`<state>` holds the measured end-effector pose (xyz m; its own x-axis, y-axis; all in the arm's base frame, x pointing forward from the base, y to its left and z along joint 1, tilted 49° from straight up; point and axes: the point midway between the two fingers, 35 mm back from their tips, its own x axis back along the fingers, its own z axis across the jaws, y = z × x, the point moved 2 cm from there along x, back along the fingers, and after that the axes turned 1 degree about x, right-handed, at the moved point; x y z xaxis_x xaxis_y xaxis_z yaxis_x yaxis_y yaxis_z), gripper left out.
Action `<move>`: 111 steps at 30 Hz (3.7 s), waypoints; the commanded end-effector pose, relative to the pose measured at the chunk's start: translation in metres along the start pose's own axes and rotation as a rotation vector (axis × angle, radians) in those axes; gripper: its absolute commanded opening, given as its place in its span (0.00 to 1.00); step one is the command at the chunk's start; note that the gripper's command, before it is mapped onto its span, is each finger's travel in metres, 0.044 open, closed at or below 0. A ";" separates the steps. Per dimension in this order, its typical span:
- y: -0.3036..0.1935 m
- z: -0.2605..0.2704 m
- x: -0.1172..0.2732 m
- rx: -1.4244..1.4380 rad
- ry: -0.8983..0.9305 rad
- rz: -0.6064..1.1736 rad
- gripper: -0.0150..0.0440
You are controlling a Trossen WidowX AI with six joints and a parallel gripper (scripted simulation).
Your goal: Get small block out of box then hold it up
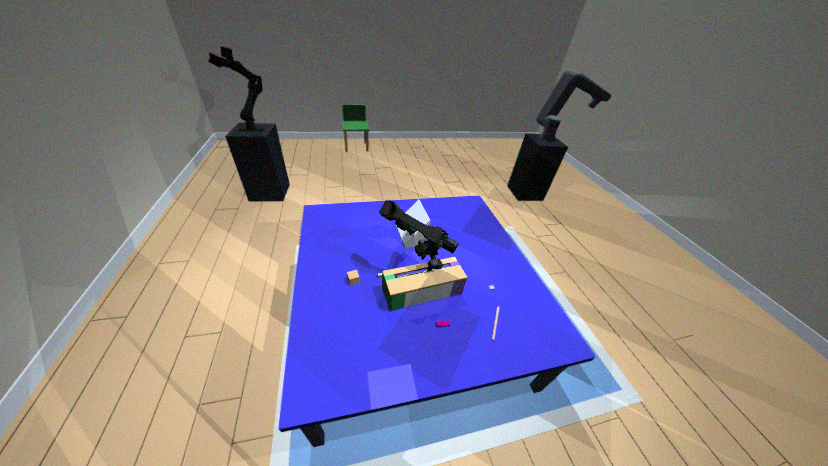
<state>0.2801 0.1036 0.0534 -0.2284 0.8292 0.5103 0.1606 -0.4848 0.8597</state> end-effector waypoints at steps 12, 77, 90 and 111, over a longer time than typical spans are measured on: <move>0.000 0.000 -0.018 -0.001 -0.002 -0.005 0.93; 0.131 -0.002 -0.044 0.000 -0.004 -0.011 0.93; 0.153 -0.002 -0.046 0.000 -0.004 -0.011 0.93; 0.192 -0.033 0.009 -0.915 0.116 0.240 0.74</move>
<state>0.2850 0.0164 0.2136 -0.3304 0.7218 0.6081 -0.4057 -0.6904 0.5990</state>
